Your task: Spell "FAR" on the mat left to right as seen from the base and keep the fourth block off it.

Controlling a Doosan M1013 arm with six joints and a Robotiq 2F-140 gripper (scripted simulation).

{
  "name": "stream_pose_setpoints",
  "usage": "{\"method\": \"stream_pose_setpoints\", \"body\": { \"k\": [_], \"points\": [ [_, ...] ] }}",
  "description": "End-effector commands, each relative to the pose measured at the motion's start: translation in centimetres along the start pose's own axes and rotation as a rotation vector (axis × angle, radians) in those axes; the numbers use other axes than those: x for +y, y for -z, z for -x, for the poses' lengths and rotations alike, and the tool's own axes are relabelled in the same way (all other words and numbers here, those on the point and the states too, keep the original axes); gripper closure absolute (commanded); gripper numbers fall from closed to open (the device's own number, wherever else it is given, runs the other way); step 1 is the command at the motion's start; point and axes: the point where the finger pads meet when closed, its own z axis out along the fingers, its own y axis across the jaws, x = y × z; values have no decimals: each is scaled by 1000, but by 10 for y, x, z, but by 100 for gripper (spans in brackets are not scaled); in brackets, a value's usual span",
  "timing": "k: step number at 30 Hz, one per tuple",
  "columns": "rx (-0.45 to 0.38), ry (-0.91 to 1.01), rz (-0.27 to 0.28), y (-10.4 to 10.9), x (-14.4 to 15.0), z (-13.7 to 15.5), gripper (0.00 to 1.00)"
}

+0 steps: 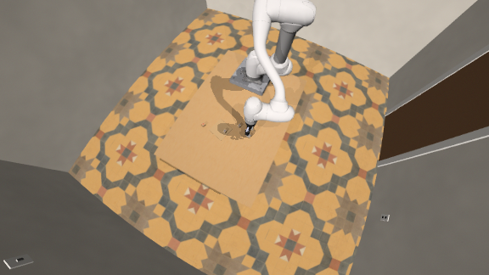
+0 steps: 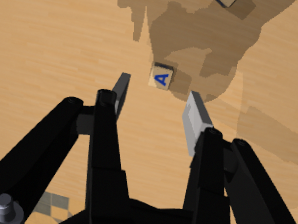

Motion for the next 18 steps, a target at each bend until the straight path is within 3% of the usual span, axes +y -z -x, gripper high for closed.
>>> {"method": "stream_pose_setpoints", "body": {
  "k": [1, 18],
  "points": [
    [-1, 4, 6, -6, 3, 2, 63],
    [-1, 4, 6, -16, 3, 2, 63]
  ]
}}
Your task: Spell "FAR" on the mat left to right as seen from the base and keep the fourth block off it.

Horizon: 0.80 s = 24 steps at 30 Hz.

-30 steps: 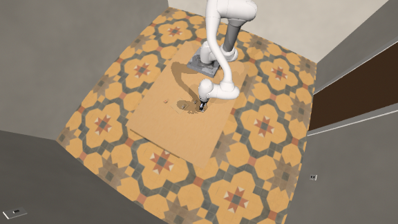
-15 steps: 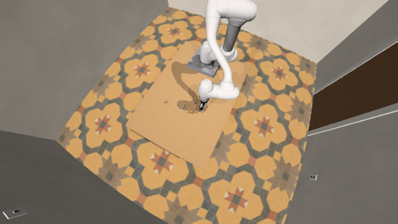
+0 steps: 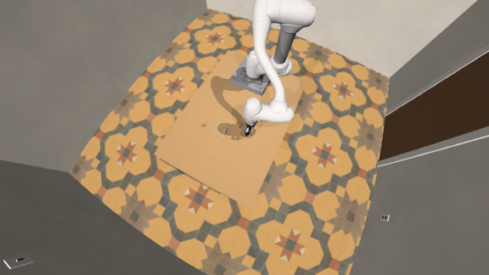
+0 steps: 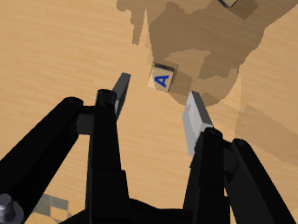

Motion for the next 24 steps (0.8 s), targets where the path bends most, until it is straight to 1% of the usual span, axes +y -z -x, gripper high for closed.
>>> {"method": "stream_pose_setpoints", "body": {
  "k": [1, 3, 18, 24],
  "points": [
    [0, 4, 7, -10, 3, 1, 63],
    [0, 4, 7, -10, 3, 1, 63],
    [0, 4, 7, -33, 4, 1, 63],
    [0, 4, 7, -38, 4, 1, 63]
  ]
}}
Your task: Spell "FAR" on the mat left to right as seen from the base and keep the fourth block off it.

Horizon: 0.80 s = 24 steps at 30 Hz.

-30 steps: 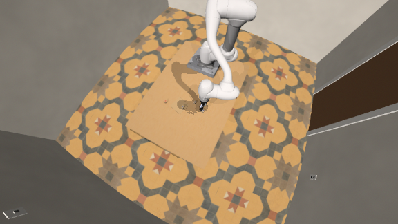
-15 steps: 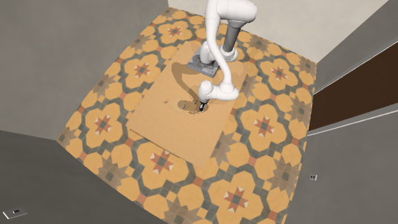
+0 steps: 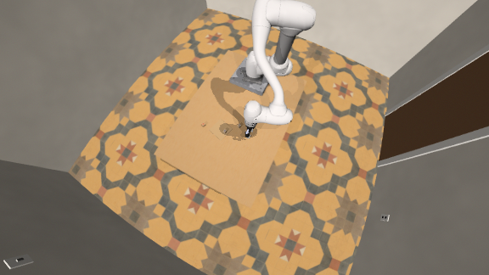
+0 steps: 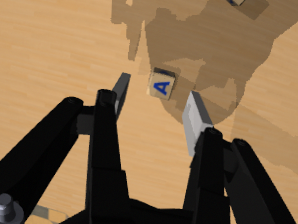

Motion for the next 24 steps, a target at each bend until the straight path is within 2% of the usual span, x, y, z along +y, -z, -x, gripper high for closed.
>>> {"method": "stream_pose_setpoints", "body": {
  "k": [1, 24],
  "points": [
    [1, 2, 6, -10, 3, 0, 63],
    [1, 2, 6, -20, 3, 0, 63]
  ]
}}
